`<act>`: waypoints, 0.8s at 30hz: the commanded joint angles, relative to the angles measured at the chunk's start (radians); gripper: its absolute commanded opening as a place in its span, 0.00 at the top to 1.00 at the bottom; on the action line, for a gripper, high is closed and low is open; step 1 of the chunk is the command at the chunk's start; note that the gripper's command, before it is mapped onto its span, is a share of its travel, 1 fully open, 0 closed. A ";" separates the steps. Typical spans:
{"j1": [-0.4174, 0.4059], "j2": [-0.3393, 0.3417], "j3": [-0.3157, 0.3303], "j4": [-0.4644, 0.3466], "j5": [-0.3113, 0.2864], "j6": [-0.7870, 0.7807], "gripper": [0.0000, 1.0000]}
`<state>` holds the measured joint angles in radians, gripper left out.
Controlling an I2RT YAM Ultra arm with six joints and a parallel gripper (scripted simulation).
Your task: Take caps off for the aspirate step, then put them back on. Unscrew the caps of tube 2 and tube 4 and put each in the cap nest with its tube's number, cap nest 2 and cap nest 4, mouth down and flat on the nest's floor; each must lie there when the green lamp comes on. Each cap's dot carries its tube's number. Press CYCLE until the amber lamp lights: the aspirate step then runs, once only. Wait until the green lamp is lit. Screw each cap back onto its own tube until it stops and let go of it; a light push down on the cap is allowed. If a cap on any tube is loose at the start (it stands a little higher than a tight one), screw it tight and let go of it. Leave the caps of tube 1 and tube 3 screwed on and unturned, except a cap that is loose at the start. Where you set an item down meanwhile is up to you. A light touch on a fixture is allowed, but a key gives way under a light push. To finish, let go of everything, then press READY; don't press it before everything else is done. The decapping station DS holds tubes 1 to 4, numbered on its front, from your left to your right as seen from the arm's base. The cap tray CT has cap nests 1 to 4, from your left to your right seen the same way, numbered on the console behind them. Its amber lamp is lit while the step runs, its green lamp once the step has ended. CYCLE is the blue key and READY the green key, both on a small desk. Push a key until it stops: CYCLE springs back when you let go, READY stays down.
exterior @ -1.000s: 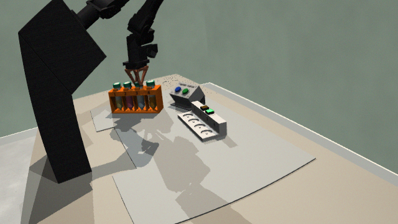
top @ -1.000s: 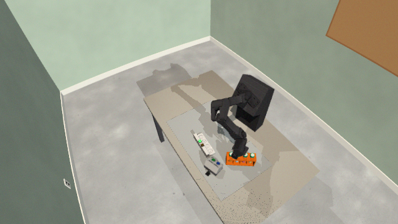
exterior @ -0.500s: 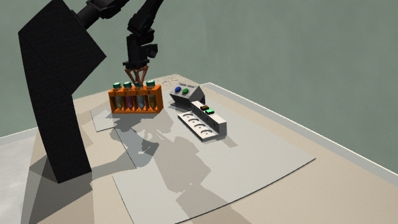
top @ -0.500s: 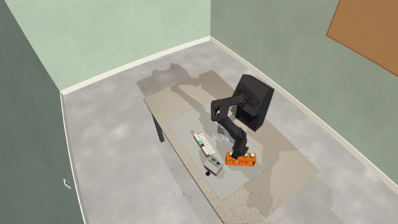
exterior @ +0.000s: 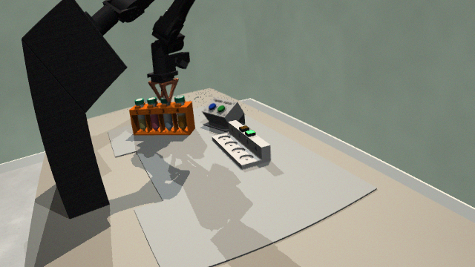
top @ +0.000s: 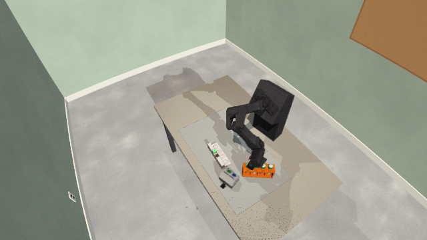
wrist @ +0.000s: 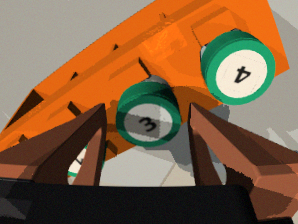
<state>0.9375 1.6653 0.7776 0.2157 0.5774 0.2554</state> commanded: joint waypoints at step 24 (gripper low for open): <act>0.026 -0.218 -0.021 -0.196 0.017 -0.013 1.00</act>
<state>0.9951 1.4883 0.7403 0.0444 0.6167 0.2924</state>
